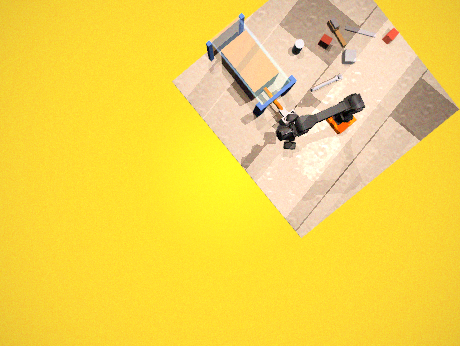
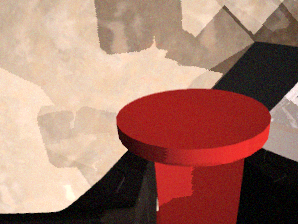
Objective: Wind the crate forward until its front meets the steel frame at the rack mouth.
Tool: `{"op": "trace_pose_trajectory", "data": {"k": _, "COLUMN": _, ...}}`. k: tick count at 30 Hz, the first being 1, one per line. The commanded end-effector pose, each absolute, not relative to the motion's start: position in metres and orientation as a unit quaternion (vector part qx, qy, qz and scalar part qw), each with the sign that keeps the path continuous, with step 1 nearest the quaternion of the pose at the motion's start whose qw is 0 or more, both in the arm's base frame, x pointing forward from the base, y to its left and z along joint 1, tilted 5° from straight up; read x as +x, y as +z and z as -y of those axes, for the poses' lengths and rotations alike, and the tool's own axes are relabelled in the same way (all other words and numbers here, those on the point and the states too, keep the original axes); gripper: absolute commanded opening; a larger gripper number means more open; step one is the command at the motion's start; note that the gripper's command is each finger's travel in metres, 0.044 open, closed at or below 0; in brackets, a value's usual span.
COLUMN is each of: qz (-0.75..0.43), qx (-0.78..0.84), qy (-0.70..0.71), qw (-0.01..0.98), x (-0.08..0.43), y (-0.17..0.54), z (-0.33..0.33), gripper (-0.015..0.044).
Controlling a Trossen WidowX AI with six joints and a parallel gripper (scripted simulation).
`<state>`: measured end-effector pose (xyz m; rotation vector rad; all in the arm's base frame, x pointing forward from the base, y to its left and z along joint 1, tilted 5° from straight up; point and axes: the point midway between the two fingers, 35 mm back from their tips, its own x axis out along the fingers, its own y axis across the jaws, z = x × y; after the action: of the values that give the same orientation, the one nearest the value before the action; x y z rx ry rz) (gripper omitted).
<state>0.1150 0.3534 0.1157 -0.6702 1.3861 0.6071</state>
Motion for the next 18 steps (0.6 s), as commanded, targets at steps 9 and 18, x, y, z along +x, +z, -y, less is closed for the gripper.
{"op": "trace_pose_trajectory", "data": {"k": 9, "qz": -0.628, "qx": -0.306, "qy": 0.268, "qw": 0.664, "x": 0.096, "y": 0.111, "z": -0.340, "gripper": 0.0000}}
{"op": "trace_pose_trajectory", "data": {"k": 18, "qz": -0.628, "qx": -0.306, "qy": 0.268, "qw": 0.664, "x": 0.089, "y": 0.110, "z": -0.334, "gripper": 0.0000}}
